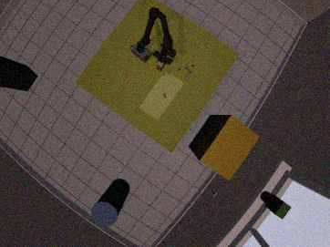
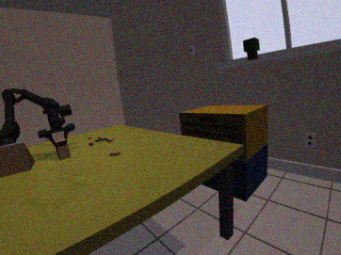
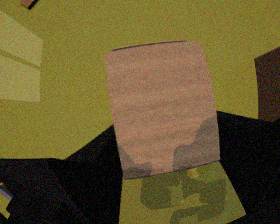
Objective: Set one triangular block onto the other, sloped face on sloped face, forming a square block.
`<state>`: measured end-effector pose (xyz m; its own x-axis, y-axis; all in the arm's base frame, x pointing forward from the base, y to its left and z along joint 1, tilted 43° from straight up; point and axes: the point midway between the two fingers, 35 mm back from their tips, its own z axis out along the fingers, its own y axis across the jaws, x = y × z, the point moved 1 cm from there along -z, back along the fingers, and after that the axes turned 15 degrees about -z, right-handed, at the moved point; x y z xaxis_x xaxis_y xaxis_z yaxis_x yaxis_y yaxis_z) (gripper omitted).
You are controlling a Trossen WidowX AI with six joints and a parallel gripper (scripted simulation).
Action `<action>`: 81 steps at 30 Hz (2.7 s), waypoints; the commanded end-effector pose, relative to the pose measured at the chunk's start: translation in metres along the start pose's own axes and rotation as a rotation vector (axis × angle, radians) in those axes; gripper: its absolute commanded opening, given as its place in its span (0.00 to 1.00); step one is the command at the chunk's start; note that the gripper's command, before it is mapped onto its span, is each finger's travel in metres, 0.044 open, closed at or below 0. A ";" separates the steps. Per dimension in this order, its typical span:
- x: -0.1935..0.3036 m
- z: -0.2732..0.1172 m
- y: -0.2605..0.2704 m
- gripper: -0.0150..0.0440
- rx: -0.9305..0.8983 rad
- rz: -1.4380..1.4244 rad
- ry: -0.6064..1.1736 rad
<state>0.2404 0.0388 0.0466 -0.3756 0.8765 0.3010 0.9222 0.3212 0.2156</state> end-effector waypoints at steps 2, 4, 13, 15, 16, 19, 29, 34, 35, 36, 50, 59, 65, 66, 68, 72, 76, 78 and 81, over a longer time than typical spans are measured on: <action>-0.001 0.001 0.000 0.25 0.002 0.006 -0.005; -0.001 0.001 0.000 0.25 0.002 0.009 -0.007; -0.001 0.004 0.000 0.25 0.002 0.009 -0.007; -0.001 0.005 0.000 0.25 0.002 0.009 -0.007; -0.001 0.006 0.000 0.25 0.002 0.009 -0.007; -0.001 0.008 0.000 0.25 0.002 0.009 -0.007; -0.001 0.014 0.000 0.25 0.002 0.009 -0.007; -0.001 0.018 -0.001 0.25 0.002 0.009 -0.007; -0.001 0.018 -0.001 0.25 0.002 0.009 -0.007; -0.001 0.019 -0.001 0.25 0.002 0.009 -0.007; -0.001 0.024 -0.001 0.25 0.002 0.009 -0.007; -0.001 0.024 -0.001 0.25 0.002 0.009 -0.007; -0.001 0.025 -0.002 0.25 0.002 0.010 -0.008; -0.001 0.025 -0.002 0.25 0.002 0.010 -0.008; -0.001 0.025 -0.002 0.25 0.002 0.010 -0.008; -0.001 0.025 -0.002 0.25 0.002 0.011 -0.008; -0.001 0.026 -0.002 0.25 0.002 0.011 -0.008; -0.001 0.026 -0.002 0.25 0.002 0.011 -0.008; -0.001 0.027 -0.002 0.25 0.002 0.011 -0.008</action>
<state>0.2418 0.0471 0.0222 -0.3703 0.8797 0.2983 0.9242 0.3166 0.2137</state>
